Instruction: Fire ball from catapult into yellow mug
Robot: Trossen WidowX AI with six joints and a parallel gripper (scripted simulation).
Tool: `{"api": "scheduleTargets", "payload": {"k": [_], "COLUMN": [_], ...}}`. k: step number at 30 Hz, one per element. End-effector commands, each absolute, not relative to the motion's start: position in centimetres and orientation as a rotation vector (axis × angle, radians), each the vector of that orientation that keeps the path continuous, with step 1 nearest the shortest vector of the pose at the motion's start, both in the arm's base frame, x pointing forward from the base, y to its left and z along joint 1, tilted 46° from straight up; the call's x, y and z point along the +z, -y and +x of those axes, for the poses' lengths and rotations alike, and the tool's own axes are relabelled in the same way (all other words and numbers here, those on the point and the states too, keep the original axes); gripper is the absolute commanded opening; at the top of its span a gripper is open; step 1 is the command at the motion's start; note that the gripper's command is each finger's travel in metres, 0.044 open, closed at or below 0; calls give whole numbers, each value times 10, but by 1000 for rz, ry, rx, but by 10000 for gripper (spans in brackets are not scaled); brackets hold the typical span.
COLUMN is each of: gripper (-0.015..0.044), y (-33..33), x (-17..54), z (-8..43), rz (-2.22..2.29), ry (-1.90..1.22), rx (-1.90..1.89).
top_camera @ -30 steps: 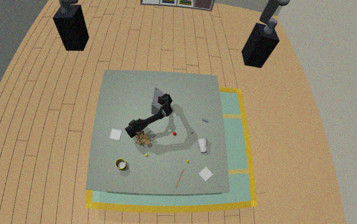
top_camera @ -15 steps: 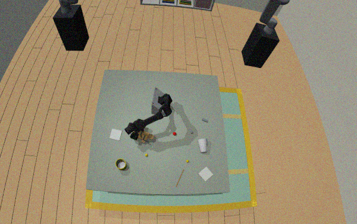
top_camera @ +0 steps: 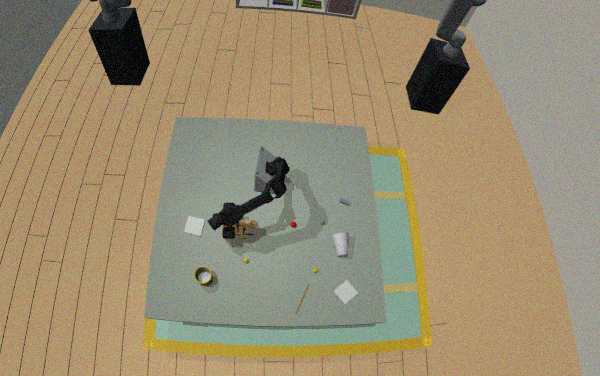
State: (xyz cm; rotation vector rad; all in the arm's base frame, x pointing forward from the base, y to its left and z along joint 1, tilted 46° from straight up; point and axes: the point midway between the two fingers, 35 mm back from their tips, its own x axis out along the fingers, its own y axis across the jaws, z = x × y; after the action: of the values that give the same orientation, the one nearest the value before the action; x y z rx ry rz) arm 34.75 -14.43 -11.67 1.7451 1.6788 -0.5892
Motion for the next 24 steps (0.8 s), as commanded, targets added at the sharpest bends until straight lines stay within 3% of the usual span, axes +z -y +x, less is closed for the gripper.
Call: {"api": "scheduleTargets", "payload": {"k": [1, 24], "gripper": [0, 0], "y": [147, 121], "x": [-116, -142], "z": [349, 354], "rz": [1746, 1747], "ry": [-1669, -1669], "rx": [-575, -573]}}
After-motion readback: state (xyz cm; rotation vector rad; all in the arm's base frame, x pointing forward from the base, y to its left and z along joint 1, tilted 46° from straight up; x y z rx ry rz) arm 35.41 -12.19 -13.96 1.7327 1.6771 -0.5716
